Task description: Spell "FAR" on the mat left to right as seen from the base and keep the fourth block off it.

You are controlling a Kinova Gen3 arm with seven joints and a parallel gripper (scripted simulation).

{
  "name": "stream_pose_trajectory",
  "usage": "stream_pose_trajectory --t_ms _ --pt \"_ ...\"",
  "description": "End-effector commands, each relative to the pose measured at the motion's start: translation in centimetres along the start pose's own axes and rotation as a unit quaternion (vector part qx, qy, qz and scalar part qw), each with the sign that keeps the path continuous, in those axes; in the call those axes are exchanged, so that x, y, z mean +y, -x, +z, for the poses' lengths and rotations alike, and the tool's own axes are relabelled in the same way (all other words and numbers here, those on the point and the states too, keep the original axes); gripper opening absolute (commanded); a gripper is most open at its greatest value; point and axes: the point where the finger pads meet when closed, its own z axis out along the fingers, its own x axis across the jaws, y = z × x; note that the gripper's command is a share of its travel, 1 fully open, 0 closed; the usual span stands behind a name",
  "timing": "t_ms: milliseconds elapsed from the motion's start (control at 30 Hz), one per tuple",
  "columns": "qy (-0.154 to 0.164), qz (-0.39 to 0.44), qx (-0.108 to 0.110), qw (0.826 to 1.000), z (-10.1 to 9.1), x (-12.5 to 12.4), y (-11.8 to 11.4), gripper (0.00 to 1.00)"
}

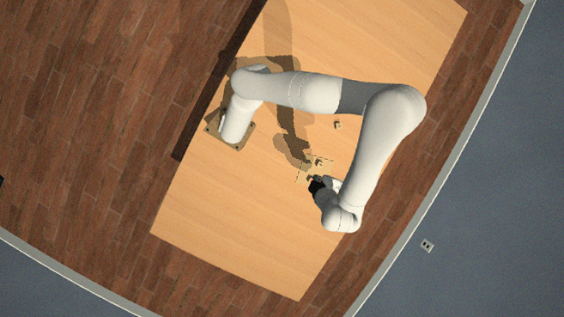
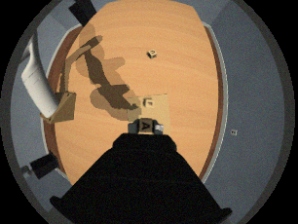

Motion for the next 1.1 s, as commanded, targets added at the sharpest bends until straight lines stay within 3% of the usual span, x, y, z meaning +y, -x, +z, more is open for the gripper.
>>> stream_pose_trajectory --t_ms 0,1067 --pt "-0.001 0.013 0.003 1.0 -0.12 -0.36 -0.25 0.49" --pt "-0.001 0.024 0.003 1.0 0.68 -0.37 -0.3 0.49"
